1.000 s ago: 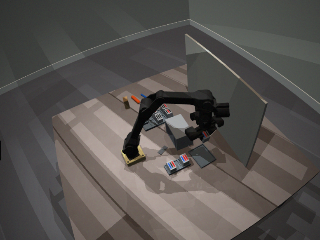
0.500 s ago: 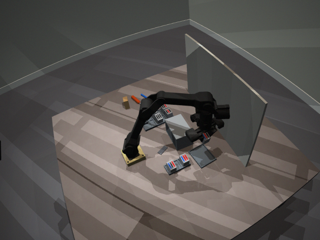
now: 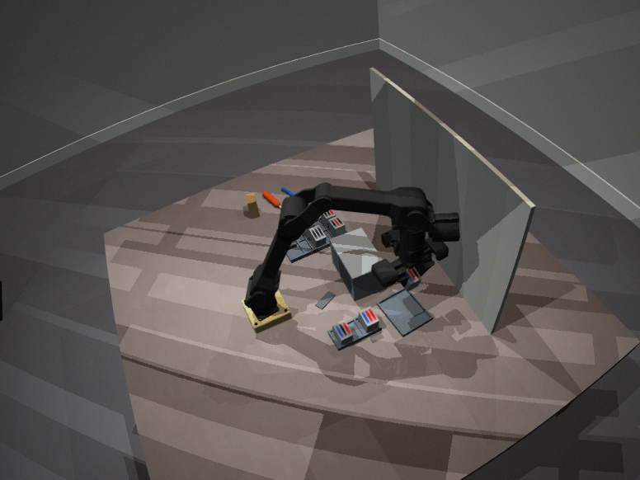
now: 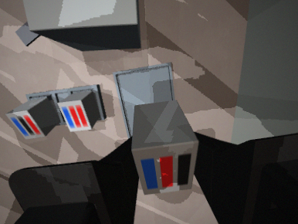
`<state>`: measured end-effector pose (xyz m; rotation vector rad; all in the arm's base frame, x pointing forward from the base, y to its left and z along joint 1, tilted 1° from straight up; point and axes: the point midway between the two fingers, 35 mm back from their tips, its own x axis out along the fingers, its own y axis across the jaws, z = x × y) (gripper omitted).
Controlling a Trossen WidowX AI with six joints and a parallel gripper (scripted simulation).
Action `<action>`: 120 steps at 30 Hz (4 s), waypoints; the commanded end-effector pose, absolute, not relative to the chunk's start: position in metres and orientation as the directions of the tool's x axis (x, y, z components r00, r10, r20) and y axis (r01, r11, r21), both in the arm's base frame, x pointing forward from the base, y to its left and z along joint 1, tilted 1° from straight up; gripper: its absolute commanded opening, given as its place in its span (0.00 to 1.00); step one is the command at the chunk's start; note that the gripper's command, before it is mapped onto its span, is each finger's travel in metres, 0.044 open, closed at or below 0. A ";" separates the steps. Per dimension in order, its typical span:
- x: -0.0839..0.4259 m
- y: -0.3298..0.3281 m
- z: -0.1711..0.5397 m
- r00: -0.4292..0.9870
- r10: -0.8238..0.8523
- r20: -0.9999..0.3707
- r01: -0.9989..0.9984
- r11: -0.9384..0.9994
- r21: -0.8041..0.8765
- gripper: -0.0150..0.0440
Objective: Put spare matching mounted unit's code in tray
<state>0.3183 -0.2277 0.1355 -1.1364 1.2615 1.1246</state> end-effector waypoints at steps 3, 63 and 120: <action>0.319 -0.229 0.131 0.002 -0.010 -1.000 -0.995 0.103 -0.003 0.25; 0.320 -0.230 0.088 0.002 -0.010 -1.000 -0.995 0.103 -0.003 0.25; 0.315 -0.227 0.048 0.001 -0.010 -1.000 -0.995 0.103 -0.003 0.25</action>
